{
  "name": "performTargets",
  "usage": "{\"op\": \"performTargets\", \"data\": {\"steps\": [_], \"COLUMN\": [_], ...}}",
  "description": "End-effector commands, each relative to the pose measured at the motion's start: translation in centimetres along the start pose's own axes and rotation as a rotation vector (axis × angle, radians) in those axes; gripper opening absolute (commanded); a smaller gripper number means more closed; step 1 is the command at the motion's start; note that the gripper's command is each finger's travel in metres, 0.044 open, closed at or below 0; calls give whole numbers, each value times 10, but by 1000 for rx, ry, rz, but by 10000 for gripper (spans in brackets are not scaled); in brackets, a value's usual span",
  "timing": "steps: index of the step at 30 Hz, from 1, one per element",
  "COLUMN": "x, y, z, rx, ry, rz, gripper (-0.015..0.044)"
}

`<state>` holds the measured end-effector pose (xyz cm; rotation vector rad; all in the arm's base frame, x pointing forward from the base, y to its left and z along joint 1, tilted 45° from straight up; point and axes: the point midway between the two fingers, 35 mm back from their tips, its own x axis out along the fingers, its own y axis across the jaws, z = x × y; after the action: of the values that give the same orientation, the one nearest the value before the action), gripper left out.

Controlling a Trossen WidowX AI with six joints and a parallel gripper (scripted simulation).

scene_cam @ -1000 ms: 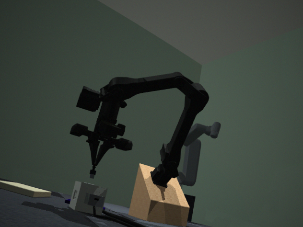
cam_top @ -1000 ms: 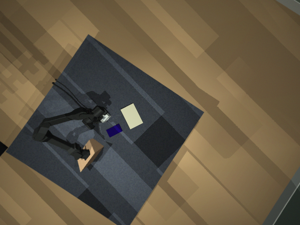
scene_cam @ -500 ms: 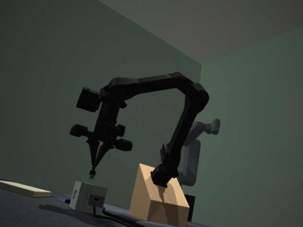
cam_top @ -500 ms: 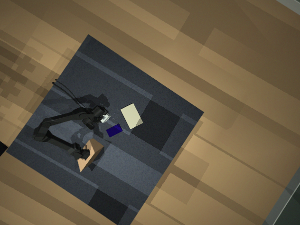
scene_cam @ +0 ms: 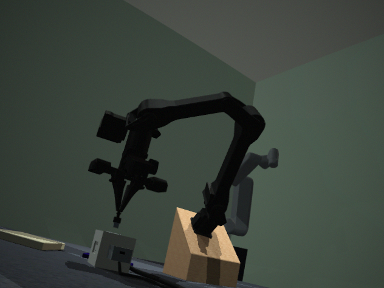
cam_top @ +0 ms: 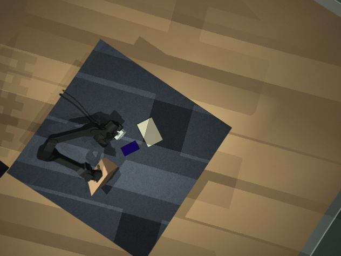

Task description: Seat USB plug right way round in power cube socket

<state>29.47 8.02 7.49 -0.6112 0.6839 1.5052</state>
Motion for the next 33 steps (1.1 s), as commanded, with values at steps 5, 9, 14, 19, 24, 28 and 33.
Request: {"op": "performTargets", "data": {"steps": [5,9,14,19,24,28,33], "x": [1,2,2,3,4,4,5], "y": [0,0,0,0,0,0,0], "z": [-1,-1,-1,-1,-2,-2,-2], "rx": [2,1,0,-2,-3,-5,-6], "ry": [9,11,14,17,20,23,26], "rz": [0,0,0,0,0,0,0], "gripper": [0,0,0,0,0,0,0]}}
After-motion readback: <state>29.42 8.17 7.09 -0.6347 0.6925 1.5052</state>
